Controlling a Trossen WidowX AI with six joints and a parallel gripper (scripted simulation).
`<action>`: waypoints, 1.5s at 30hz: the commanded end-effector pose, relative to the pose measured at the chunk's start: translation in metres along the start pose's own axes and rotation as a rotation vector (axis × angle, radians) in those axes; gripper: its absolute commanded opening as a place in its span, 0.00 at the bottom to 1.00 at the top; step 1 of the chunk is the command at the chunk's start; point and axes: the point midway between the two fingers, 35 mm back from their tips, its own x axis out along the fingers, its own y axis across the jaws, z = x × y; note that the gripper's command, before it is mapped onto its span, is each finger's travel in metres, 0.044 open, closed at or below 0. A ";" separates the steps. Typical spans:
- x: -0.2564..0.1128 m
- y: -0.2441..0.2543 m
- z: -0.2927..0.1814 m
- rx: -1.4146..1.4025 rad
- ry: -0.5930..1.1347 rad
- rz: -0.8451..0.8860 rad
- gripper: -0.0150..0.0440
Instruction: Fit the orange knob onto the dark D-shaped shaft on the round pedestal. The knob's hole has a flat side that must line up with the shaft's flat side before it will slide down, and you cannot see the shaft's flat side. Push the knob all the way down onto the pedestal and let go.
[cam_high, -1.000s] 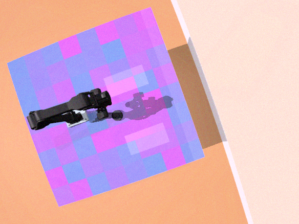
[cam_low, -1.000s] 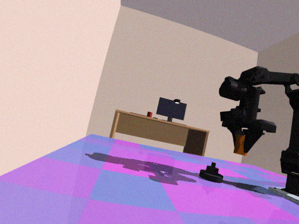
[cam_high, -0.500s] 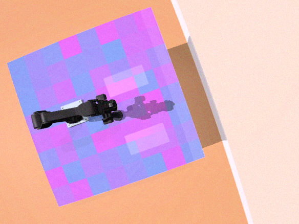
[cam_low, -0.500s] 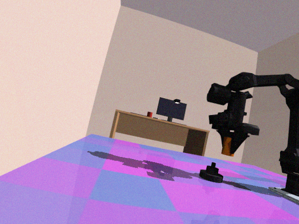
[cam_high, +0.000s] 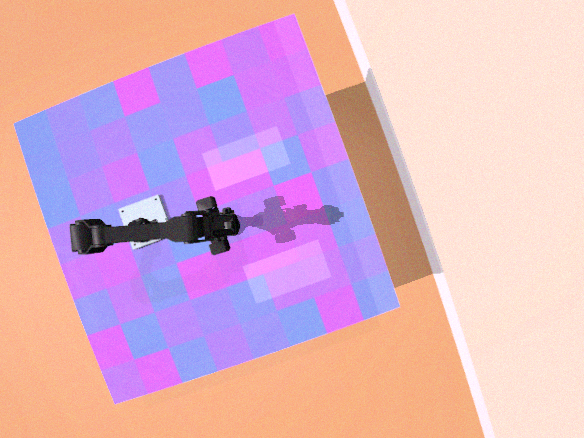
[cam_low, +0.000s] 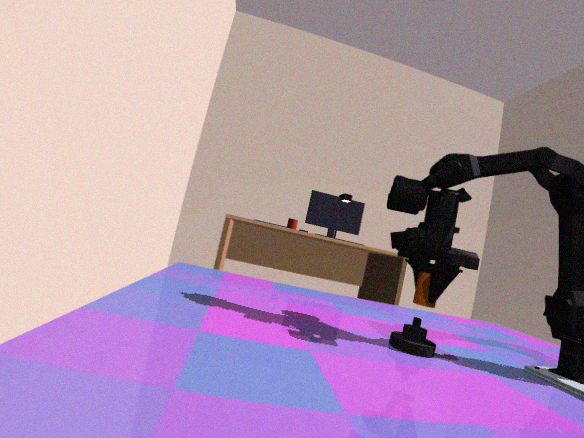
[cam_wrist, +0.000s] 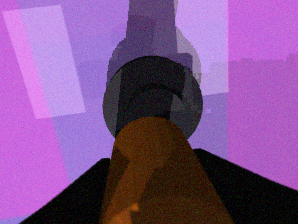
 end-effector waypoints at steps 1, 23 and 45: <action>0.003 -0.008 0.002 -0.007 -0.003 0.003 0.25; 0.026 -0.008 0.003 0.000 -0.003 0.003 0.25; 0.029 -0.008 0.003 0.000 -0.003 0.003 0.25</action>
